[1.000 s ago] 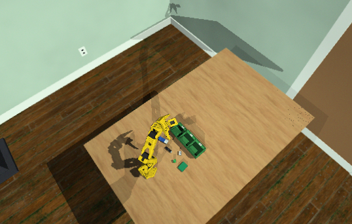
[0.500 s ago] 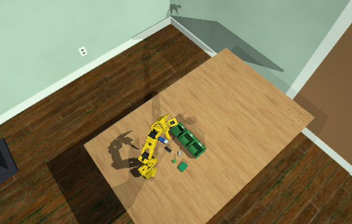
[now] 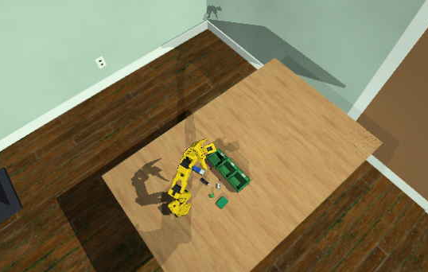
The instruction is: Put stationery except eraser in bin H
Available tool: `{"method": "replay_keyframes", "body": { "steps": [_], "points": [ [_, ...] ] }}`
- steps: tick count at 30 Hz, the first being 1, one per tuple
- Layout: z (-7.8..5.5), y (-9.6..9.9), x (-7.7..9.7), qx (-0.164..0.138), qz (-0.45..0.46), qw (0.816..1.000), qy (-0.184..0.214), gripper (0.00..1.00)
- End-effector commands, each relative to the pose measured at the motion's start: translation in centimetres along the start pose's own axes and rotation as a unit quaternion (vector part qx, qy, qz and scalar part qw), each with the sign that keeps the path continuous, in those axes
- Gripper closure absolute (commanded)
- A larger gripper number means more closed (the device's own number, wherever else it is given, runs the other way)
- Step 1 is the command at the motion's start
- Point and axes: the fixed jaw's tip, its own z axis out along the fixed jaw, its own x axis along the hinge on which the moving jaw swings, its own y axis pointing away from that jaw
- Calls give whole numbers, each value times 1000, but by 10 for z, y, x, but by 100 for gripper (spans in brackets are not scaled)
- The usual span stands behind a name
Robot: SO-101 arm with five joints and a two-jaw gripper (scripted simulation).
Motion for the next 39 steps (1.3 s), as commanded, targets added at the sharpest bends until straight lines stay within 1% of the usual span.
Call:
{"method": "replay_keyframes", "body": {
  "steps": [1, 9, 15, 22, 24, 26, 27, 33, 39],
  "points": [
    [-1, 1, -1, -2, 0, 1000, -2, 0],
    [-1, 1, -1, -2, 0, 1000, -2, 0],
    [6, -17, 14, 37, -53, 997, 30, 0],
    [12, -39, 30, 76, -116, 988, 71, 0],
    [13, -45, 35, 86, -133, 984, 84, 0],
    [13, -45, 35, 86, -133, 984, 84, 0],
    [19, -51, 39, 102, -129, 982, 98, 0],
    [20, -67, 52, 124, -181, 967, 133, 0],
    [20, -84, 65, 142, -231, 947, 170, 0]
  ]
}}
